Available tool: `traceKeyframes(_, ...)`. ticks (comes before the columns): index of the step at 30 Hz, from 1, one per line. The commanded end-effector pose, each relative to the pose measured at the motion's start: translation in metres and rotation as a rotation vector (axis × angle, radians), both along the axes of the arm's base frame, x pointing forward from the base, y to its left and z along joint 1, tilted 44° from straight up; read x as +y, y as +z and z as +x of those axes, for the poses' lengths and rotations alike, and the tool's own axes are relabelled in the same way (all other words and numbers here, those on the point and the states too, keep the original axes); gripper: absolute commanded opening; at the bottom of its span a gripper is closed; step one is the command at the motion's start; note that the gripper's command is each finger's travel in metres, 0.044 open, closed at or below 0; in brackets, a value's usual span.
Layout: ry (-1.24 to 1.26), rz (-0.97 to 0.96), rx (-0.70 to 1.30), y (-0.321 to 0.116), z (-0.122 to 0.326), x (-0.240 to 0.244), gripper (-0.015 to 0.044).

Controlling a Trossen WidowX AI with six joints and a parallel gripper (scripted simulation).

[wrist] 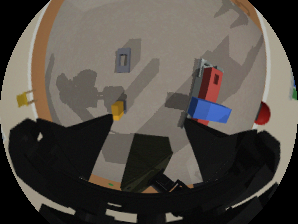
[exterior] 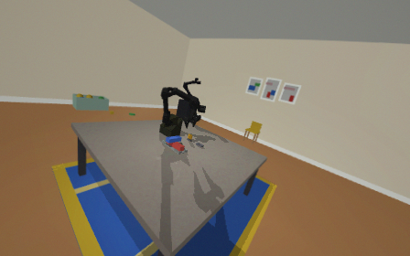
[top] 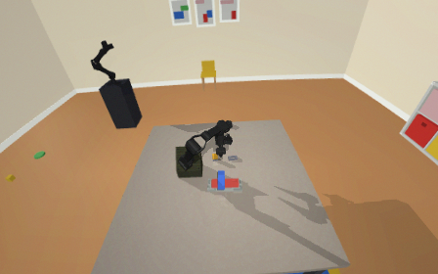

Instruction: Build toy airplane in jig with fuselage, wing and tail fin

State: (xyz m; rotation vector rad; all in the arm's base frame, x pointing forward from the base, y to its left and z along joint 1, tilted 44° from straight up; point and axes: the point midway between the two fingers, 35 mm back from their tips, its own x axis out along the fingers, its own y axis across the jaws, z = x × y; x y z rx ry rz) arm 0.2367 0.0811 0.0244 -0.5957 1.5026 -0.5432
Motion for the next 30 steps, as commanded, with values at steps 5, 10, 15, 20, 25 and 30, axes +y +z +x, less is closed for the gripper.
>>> traceKeyframes(5, -0.015, -0.033, -0.005, -0.067, -0.043, 0.057, 0.044)
traceKeyframes(10, -0.015, -0.032, -0.005, -0.069, -0.043, 0.056, 0.044)
traceKeyframes(15, -0.015, -0.034, -0.006, -0.107, -0.043, 0.019, 0.044)
traceKeyframes(20, -0.015, -0.034, -0.006, -0.108, -0.043, 0.018, 0.044)
traceKeyframes(25, -0.015, -0.035, -0.006, -0.119, -0.043, 0.007, 0.044)
traceKeyframes(30, -0.015, -0.034, -0.006, -0.12, -0.043, 0.006, 0.044)
